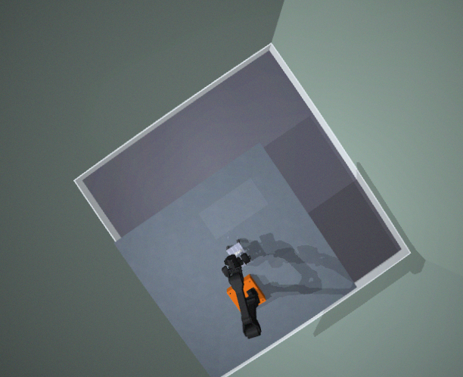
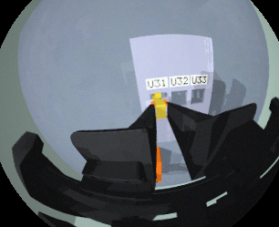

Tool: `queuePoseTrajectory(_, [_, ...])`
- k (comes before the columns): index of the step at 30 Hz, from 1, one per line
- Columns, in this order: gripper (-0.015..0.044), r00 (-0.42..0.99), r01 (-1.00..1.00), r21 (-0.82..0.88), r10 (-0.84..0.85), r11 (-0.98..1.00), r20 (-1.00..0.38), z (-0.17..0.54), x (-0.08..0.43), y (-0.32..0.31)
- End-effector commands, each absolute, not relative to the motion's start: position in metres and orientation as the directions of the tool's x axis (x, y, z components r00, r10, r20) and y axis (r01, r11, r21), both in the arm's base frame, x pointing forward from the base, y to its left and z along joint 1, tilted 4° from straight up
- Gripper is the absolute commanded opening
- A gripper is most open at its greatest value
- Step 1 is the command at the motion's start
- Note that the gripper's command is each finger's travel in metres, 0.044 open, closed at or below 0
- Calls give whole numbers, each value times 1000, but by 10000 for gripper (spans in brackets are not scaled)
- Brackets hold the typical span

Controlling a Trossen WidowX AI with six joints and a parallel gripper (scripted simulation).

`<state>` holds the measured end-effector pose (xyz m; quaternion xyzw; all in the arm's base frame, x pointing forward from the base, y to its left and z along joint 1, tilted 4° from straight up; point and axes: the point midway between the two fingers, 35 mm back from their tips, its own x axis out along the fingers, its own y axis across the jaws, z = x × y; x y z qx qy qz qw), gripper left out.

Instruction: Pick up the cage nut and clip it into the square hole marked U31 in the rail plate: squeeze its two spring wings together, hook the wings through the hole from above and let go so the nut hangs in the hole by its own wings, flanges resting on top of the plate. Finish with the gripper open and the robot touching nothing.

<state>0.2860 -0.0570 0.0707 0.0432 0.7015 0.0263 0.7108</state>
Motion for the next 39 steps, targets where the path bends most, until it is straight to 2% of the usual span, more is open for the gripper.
queuePoseTrajectory(1, [36,13,20,108,108,994,-994,71,286,-56])
queuePoseTrajectory(39, [36,13,18,172,172,985,-985,69,286,-59])
